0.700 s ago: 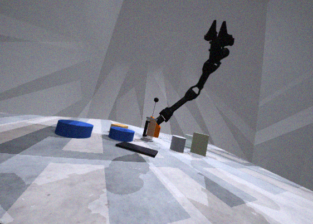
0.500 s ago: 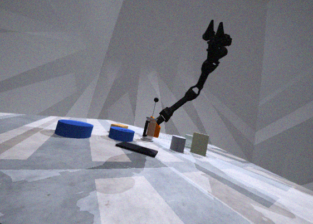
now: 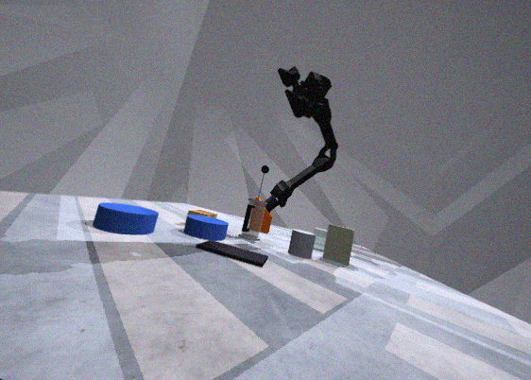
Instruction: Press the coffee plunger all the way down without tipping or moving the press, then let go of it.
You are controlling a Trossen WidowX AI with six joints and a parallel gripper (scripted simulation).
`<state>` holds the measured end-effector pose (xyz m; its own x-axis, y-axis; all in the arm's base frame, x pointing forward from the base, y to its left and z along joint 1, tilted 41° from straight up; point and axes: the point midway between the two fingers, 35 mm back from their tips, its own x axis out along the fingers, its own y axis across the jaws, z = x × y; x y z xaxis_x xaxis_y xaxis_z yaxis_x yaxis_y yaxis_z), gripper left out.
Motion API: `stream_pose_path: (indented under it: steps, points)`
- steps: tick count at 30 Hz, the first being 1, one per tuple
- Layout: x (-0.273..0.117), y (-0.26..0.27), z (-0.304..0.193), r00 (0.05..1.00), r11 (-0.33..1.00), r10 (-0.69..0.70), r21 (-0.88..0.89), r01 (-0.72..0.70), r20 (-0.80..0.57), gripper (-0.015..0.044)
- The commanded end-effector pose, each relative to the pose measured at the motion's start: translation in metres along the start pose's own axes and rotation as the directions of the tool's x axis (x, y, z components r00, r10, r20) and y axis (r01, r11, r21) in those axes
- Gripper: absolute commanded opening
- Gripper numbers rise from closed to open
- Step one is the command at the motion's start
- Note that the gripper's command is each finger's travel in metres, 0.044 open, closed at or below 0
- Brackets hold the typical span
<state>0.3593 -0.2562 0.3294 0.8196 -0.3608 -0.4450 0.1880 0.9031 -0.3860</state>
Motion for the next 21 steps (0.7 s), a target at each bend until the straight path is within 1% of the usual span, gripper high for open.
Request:
stream_pose_path:
  steps: [1,4,6,8,10,13,14,17,21]
  points:
    - [-0.007,0.018,-0.065,0.981,0.983,0.168,0.091,-0.159,-0.102,0.0440]
    - [-0.021,0.037,-0.114,0.939,0.934,0.314,0.224,-0.279,-0.139,0.0440]
    - [-0.035,0.053,-0.142,0.904,0.877,0.408,0.329,-0.349,-0.129,0.0440]
    - [-0.053,0.072,-0.165,0.862,0.792,0.501,0.446,-0.418,-0.081,0.0440]
    - [-0.073,0.090,-0.180,0.821,0.680,0.570,0.557,-0.477,0.006,0.0440]
    - [-0.099,0.110,-0.190,0.786,0.495,0.593,0.691,-0.527,0.175,0.0440]
    - [-0.103,0.112,-0.190,0.784,0.461,0.586,0.710,-0.532,0.207,0.0440]
    - [-0.104,0.117,-0.192,0.783,0.450,0.583,0.717,-0.533,0.217,0.0440]
    - [-0.100,0.138,-0.203,0.783,0.450,0.583,0.717,-0.533,0.216,0.0440]
